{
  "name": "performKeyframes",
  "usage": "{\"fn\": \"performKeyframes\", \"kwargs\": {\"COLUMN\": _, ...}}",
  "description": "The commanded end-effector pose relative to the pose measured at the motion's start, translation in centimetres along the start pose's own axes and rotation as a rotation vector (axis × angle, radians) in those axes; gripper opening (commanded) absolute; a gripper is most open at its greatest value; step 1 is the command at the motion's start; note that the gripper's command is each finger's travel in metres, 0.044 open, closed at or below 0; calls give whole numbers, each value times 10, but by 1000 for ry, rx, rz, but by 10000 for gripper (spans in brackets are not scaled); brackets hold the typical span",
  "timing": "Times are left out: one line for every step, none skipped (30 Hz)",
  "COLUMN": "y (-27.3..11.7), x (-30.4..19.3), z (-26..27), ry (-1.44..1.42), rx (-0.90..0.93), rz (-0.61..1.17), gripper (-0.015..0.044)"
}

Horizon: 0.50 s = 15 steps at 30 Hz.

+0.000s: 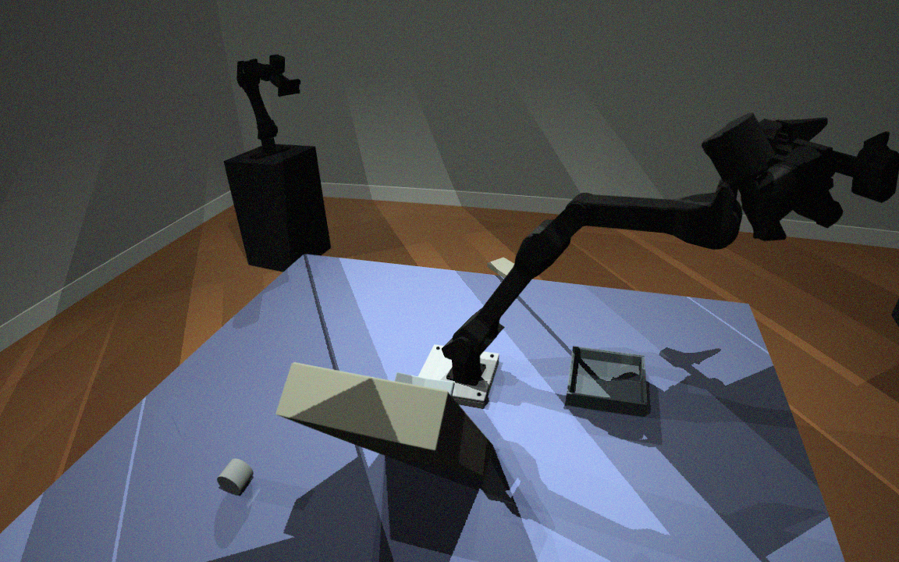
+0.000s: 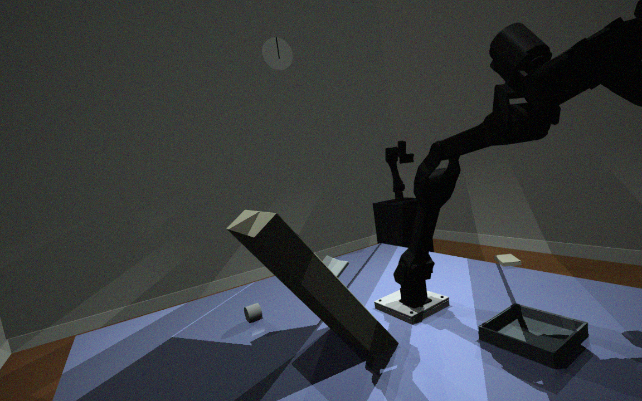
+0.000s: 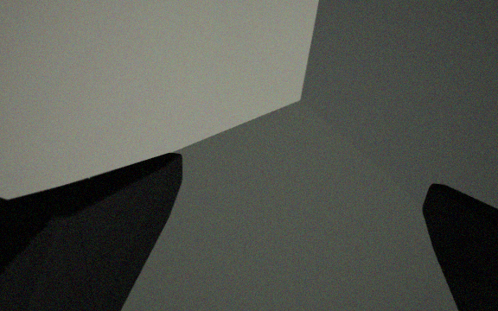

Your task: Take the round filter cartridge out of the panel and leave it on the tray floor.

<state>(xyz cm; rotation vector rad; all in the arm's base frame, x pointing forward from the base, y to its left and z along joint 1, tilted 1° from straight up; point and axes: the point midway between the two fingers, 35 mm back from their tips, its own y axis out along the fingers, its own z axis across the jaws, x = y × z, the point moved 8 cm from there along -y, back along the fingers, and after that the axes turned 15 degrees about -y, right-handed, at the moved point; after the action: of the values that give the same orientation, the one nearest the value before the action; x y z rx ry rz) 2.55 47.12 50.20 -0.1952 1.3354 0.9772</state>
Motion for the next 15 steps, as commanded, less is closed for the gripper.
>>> {"fn": "performKeyframes", "kwargs": {"y": -2, "x": -1, "z": 1, "ry": 18, "rx": 9, "rz": -3, "gripper": 374}}
{"fn": "performKeyframes", "kwargs": {"y": -8, "x": -4, "z": 5, "ry": 71, "rx": 35, "rz": -13, "gripper": 347}}
{"fn": "performKeyframes", "kwargs": {"y": -18, "x": -8, "z": 12, "ry": 160, "rx": 80, "rz": -25, "gripper": 321}}
{"fn": "performKeyframes", "kwargs": {"y": -30, "x": -13, "z": 18, "ry": 267, "rx": 137, "rz": -35, "gripper": 295}}
{"fn": "performKeyframes", "kwargs": {"y": -43, "x": -19, "z": 25, "ry": 373, "rx": 195, "rz": -39, "gripper": 269}}
{"fn": "performKeyframes", "kwargs": {"y": -55, "x": -24, "z": 30, "ry": 478, "rx": 255, "rz": -37, "gripper": 242}}
{"fn": "performKeyframes", "kwargs": {"y": -68, "x": -29, "z": 35, "ry": 582, "rx": 316, "rz": -29, "gripper": 216}}
{"fn": "performKeyframes", "kwargs": {"y": -80, "x": -34, "z": 39, "ry": 675, "rx": 372, "rz": -17, "gripper": 190}}
{"fn": "performKeyframes", "kwargs": {"y": -90, "x": -38, "z": 42, "ry": 747, "rx": 416, "rz": -3, "gripper": 164}}
{"fn": "performKeyframes", "kwargs": {"y": -99, "x": -41, "z": 44, "ry": 820, "rx": 461, "rz": 14, "gripper": 137}}
{"fn": "performKeyframes", "kwargs": {"y": -109, "x": -45, "z": 46, "ry": 891, "rx": 505, "rz": 34, "gripper": 111}}
{"fn": "performKeyframes", "kwargs": {"y": -118, "x": -48, "z": 47, "ry": 958, "rx": 547, "rz": 56, "gripper": 102}}
{"fn": "performKeyframes", "kwargs": {"y": -127, "x": -51, "z": 48, "ry": 1021, "rx": 587, "rz": 80, "gripper": 102}}
{"fn": "performKeyframes", "kwargs": {"y": -135, "x": -54, "z": 49, "ry": 1080, "rx": 624, "rz": 105, "gripper": 102}}
{"fn": "performKeyframes", "kwargs": {"y": -143, "x": -57, "z": 49, "ry": 1136, "rx": 660, "rz": 132, "gripper": 102}}
